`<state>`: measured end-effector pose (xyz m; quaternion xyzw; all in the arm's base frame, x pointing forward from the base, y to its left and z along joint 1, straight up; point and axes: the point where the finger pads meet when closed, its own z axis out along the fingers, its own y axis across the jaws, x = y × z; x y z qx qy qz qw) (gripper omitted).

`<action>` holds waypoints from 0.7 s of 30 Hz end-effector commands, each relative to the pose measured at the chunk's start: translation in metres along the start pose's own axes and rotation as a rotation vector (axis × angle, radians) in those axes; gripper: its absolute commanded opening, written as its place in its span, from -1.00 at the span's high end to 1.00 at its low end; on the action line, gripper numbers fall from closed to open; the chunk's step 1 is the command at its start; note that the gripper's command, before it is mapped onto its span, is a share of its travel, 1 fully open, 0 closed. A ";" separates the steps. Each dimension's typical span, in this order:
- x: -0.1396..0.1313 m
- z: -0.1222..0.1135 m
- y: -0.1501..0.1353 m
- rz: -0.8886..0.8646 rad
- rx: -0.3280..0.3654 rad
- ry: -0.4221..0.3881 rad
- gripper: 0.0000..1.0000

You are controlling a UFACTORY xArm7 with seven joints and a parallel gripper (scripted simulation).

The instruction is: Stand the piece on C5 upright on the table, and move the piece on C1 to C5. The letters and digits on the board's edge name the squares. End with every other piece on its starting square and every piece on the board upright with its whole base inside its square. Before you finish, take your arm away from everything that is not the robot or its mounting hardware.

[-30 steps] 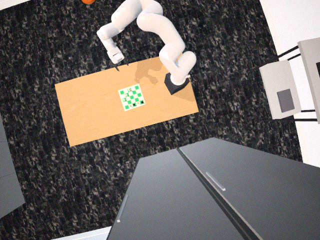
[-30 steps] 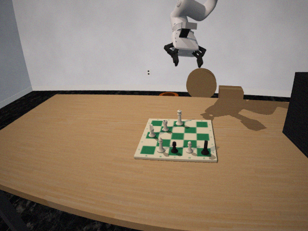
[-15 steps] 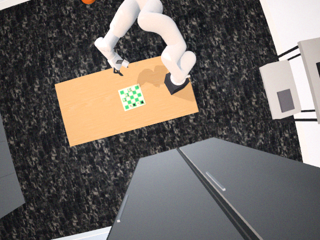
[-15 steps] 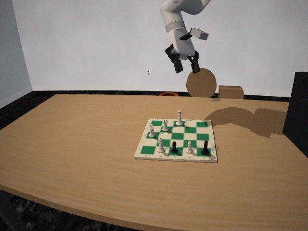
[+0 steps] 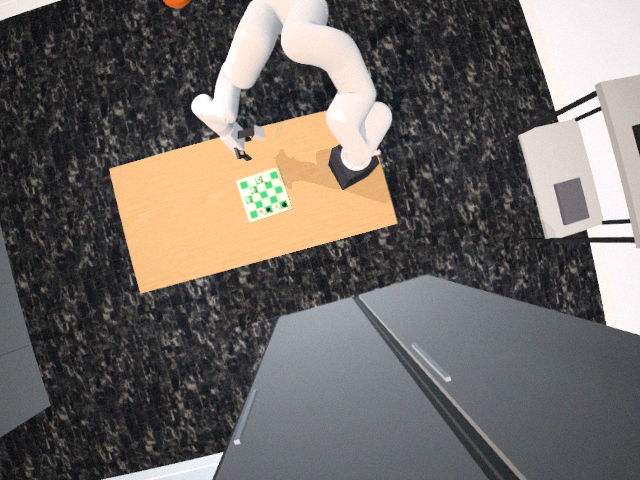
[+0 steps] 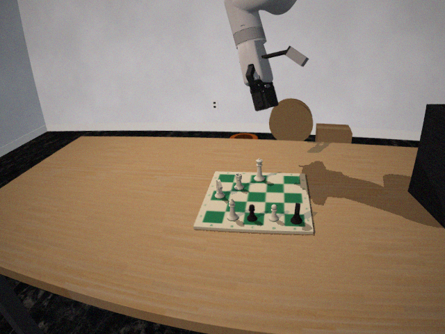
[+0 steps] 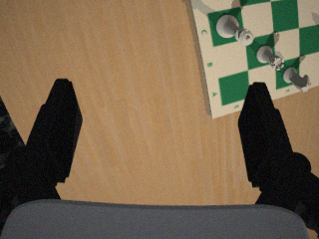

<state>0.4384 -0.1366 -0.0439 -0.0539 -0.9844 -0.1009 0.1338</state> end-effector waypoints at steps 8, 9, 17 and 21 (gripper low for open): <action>-0.003 -0.001 0.033 -0.344 0.139 -0.098 -1.00; -0.003 -0.001 0.033 -0.344 0.139 -0.098 -1.00; -0.001 0.000 0.058 -0.561 0.212 -0.140 -1.00; 0.003 0.001 0.078 -0.718 0.259 -0.167 -1.00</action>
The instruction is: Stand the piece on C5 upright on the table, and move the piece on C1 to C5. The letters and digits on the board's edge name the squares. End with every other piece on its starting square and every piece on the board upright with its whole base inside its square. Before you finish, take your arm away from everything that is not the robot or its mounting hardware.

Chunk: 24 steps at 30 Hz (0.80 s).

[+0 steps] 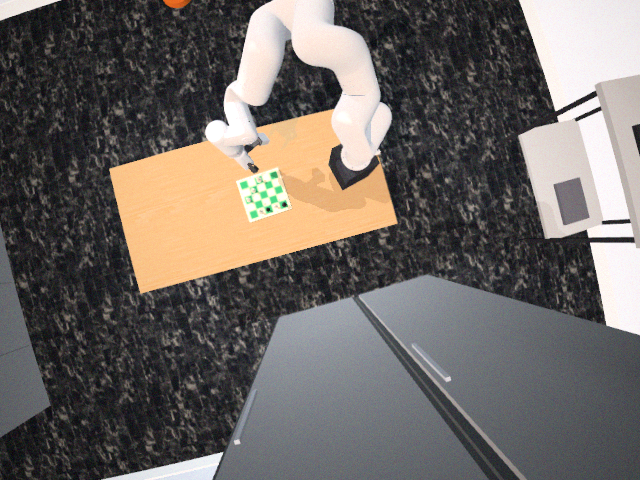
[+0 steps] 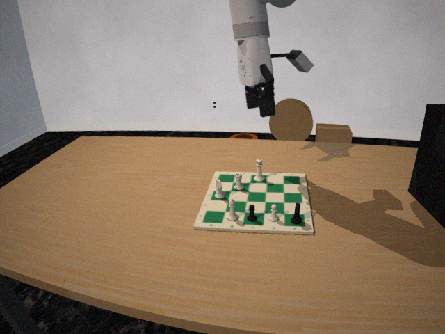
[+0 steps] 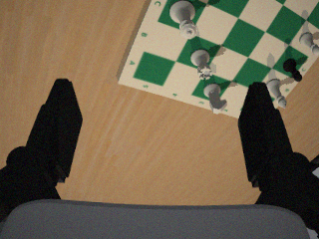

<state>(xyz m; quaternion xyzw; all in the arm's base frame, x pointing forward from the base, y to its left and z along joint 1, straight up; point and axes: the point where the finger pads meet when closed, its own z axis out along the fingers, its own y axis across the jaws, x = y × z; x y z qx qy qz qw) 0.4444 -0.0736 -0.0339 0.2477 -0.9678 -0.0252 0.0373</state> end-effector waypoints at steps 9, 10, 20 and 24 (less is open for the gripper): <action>-0.013 -0.006 0.030 -0.256 0.076 -0.058 -1.00; -0.013 -0.006 0.030 -0.256 0.076 -0.058 -1.00; -0.013 -0.006 0.030 -0.256 0.076 -0.058 -1.00; -0.013 -0.006 0.030 -0.256 0.076 -0.058 -1.00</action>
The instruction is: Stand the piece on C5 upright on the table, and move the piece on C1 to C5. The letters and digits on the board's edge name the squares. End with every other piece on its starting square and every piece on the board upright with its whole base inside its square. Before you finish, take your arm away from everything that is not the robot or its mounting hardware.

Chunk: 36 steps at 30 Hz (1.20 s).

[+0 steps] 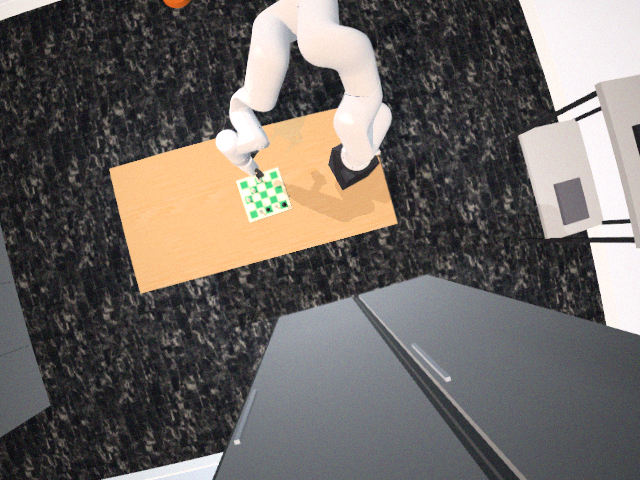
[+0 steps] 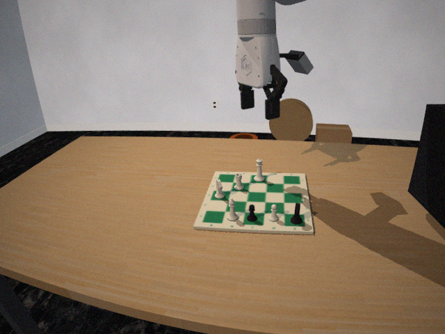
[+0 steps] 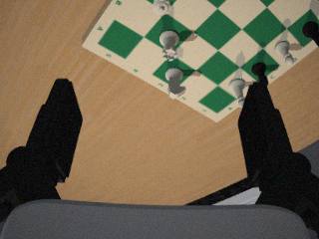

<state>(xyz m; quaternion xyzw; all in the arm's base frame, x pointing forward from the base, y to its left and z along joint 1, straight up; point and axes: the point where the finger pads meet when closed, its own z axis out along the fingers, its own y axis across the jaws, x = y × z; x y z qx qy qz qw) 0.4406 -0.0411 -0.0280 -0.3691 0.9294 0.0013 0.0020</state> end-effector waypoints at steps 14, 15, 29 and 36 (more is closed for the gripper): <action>-0.001 0.036 -0.001 0.000 0.004 -0.001 -1.00; -0.001 0.036 -0.001 0.000 0.004 -0.001 0.16; -0.001 0.036 -0.001 0.000 0.004 -0.001 0.16; -0.001 0.036 -0.001 0.000 0.004 -0.001 0.16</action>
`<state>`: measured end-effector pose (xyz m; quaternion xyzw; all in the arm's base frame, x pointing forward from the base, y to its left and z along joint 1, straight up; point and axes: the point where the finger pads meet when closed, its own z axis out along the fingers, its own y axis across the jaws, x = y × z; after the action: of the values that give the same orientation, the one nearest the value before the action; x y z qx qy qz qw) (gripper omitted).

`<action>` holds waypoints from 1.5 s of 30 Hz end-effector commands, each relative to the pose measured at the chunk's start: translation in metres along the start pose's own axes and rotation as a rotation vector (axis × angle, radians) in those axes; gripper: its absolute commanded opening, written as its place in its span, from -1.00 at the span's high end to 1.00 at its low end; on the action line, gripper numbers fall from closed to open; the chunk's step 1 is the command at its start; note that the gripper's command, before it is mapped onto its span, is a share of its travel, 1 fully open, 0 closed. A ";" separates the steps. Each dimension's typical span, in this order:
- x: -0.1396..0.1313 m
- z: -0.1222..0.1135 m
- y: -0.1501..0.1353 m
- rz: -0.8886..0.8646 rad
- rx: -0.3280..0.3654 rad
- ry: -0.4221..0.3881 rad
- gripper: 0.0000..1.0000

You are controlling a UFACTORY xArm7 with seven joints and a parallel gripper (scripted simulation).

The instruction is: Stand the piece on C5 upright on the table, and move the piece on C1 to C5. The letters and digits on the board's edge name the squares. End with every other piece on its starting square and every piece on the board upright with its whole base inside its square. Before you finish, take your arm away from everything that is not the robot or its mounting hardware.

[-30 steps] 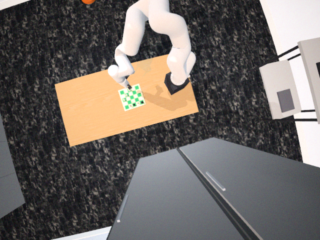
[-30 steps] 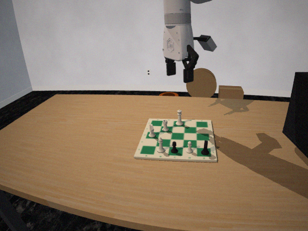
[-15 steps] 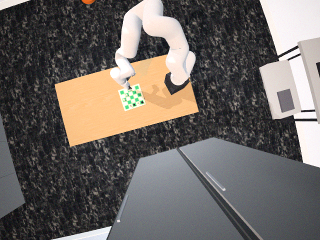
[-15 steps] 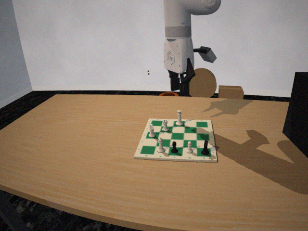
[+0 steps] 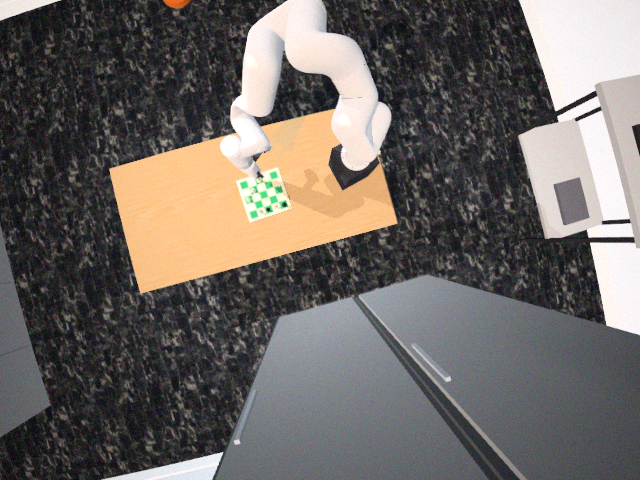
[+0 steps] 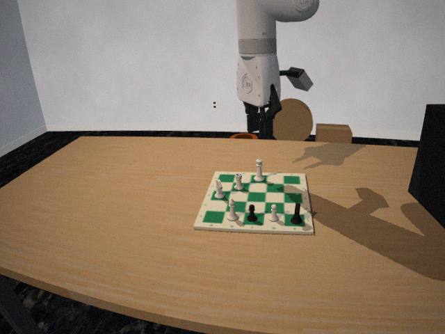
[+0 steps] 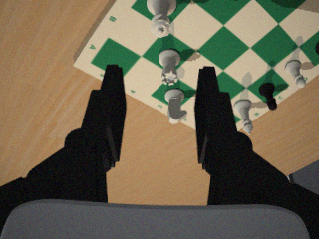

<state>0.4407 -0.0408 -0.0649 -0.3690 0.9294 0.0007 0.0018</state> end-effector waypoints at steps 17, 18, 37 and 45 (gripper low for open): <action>-0.001 -0.001 -0.001 0.000 0.003 -0.002 0.16; -0.001 -0.001 -0.001 0.000 0.003 -0.002 0.16; -0.001 0.014 -0.001 0.000 0.003 -0.002 0.16; -0.001 0.023 -0.001 0.000 0.003 -0.002 0.16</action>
<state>0.4403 -0.0407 -0.0869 -0.3691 0.9294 0.0012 0.0012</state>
